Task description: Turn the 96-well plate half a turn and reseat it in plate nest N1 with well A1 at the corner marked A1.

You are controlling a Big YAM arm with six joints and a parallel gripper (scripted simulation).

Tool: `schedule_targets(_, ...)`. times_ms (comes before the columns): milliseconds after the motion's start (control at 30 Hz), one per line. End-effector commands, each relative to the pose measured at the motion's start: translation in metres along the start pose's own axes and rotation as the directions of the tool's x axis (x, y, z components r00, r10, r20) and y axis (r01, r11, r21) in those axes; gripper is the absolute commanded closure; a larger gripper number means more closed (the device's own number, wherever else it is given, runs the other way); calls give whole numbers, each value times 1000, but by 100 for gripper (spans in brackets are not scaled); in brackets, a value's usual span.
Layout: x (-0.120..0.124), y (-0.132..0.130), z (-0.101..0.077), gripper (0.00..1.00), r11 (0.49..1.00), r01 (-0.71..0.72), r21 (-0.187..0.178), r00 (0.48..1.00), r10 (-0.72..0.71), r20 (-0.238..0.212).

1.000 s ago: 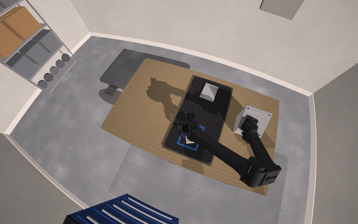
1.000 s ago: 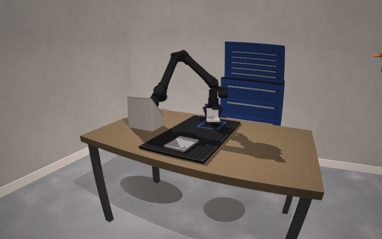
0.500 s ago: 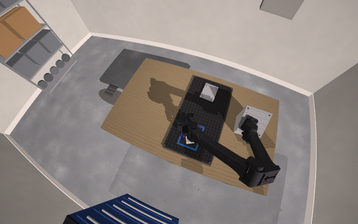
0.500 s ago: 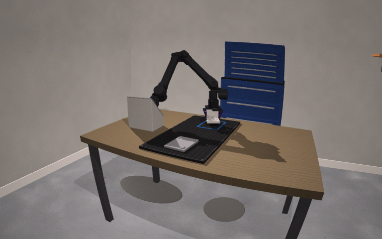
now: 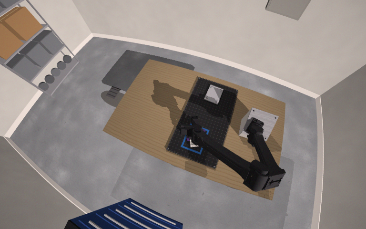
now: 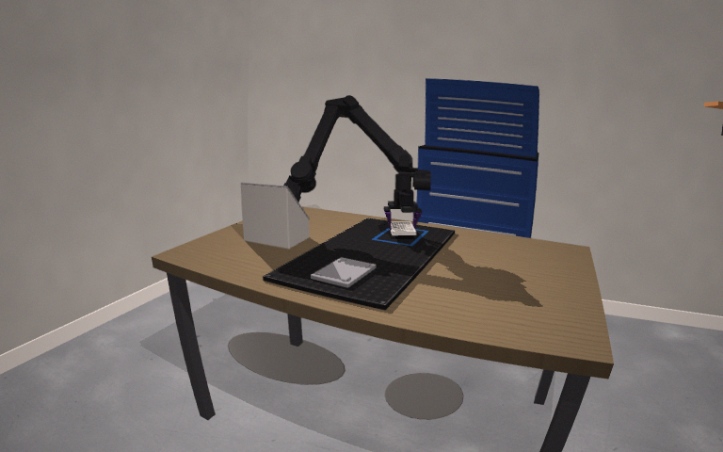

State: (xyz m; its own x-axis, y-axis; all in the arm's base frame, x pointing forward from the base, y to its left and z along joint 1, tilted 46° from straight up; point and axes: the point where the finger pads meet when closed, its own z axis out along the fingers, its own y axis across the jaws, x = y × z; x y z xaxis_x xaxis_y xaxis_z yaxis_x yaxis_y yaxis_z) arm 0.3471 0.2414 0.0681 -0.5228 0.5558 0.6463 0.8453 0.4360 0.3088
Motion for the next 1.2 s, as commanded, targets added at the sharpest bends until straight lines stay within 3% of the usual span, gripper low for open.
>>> schedule_targets(0, -1, -1, 7, 100, 1000, -10, 7, 1000, 10, 3)
schedule_targets(67, -1, -1, 7, 100, 1000, -10, 7, 1000, 10, 3)
schedule_targets(100, -2, 2, 1, 100, 1000, -11, -12, 1000, 11, 9)
schedule_targets(200, 0, -1, 10, 100, 1000, -10, 7, 1000, 10, 3)
schedule_targets(633, -1, -2, 17, 100, 1000, -10, 7, 1000, 10, 3)
schedule_targets(667, -7, 3, 6, 100, 1000, -21, -22, 1000, 21, 14)
schedule_targets(867, 0, -2, 22, 100, 1000, -10, 7, 1000, 10, 3)
schedule_targets(933, -1, 9, 11, 100, 1000, 3, -19, 1000, -3, 8)
schedule_targets(1167, -1, 9, 11, 100, 1000, 3, -19, 1000, -3, 8)
